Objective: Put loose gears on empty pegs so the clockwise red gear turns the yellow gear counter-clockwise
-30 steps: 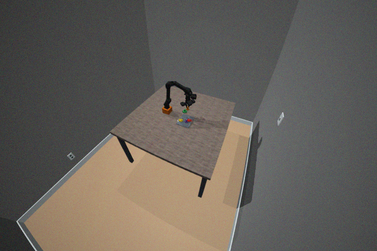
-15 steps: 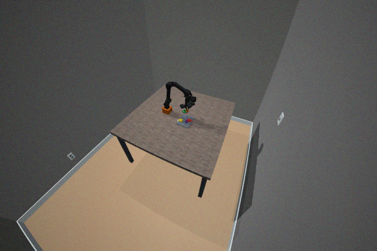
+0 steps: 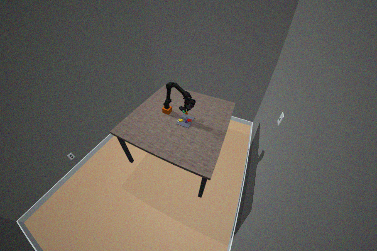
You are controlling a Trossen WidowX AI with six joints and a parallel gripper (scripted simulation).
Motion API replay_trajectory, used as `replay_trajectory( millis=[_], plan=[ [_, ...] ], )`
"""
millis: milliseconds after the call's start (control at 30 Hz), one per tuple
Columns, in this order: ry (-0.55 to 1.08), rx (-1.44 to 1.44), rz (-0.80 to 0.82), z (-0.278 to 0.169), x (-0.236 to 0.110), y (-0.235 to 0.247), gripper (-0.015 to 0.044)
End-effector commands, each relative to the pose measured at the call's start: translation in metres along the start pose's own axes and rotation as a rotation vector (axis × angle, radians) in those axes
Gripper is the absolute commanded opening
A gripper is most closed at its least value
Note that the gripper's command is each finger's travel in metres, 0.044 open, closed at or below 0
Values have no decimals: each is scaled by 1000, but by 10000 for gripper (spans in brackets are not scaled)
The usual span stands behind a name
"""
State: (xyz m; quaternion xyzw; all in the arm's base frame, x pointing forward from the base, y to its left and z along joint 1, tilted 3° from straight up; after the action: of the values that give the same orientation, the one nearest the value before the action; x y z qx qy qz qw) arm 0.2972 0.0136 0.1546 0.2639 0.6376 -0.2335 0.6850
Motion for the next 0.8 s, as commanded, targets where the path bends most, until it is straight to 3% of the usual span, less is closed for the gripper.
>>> replay_trajectory(
  millis=[0,767],
  plan=[
    [2,-3,4,8,3,-6,0],
    [-3,-4,4,43,18,-42,0]
  ],
)
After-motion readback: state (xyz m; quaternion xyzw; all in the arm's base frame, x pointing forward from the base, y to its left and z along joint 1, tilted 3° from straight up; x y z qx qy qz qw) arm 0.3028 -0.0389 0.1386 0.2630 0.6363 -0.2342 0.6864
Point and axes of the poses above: the point midway between the two fingers, 35 mm back from their tips, its own x axis out along the fingers, its own y axis across the jaws, z = x × y, the point moved 6 cm from there along -x, back along the fingers, and after that the axes turned 7 degrees about x, right-handed, at the moved point
